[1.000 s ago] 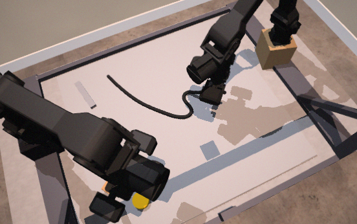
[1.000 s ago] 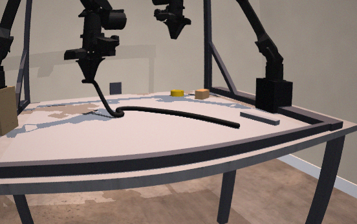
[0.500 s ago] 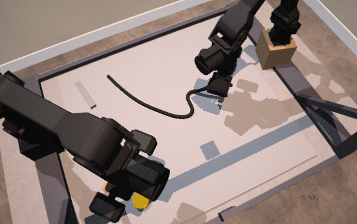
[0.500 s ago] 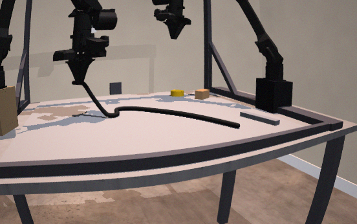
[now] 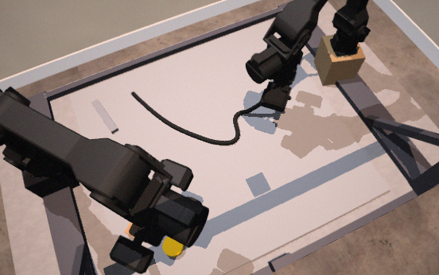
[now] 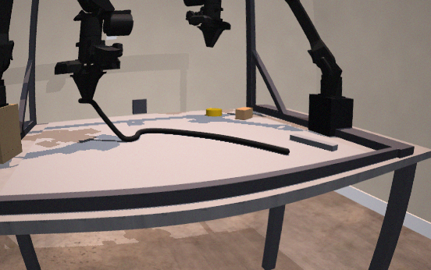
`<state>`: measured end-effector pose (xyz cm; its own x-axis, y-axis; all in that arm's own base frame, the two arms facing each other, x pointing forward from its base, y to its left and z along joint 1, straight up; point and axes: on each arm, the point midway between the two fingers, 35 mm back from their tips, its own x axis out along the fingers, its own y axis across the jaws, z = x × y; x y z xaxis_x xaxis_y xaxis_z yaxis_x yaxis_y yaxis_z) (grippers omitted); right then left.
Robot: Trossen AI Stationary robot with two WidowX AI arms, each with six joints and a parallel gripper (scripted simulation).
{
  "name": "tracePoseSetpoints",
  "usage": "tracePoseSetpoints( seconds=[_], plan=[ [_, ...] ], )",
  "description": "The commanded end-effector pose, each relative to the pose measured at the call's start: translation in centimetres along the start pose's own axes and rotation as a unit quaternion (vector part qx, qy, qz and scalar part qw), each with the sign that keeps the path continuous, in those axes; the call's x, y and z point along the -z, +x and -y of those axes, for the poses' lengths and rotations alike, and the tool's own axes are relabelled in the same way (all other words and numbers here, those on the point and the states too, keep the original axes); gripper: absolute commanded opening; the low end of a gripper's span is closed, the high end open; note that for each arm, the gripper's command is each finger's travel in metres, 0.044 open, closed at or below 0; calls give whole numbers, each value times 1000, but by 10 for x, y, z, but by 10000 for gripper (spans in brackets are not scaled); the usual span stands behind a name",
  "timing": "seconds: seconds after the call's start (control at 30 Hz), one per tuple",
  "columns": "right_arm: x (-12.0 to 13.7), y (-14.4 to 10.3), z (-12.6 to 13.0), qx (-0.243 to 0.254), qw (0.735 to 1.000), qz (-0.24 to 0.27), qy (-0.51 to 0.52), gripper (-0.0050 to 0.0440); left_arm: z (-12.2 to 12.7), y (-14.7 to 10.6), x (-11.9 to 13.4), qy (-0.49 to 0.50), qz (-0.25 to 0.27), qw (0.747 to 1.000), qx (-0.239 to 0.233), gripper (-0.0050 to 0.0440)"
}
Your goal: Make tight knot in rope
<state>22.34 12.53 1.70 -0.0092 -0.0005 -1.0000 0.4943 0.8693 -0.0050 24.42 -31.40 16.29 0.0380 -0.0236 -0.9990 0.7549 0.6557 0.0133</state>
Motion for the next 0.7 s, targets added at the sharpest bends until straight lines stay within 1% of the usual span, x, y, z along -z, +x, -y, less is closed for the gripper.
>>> tracePoseSetpoints(
  seconds=[0.0, 0.33, 0.53, 0.67],
  plan=[
    [-4, -6, -2, -11, 1000, 9, -2, 45, -1, -10, -1, 2, 14, 1000, -2, 100],
    [-29, -7, 1, -11, 1000, 10, -2, 45, -1, -10, -1, 2, 14, 1000, -2, 100],
    [-34, -7, 1, -11, 1000, 10, -2, 45, -1, -10, -1, 2, 14, 1000, -2, 100],
    [-46, -7, 2, -11, 1000, 11, -2, 45, -1, -10, -1, 2, 14, 1000, -2, 100]
  ],
)
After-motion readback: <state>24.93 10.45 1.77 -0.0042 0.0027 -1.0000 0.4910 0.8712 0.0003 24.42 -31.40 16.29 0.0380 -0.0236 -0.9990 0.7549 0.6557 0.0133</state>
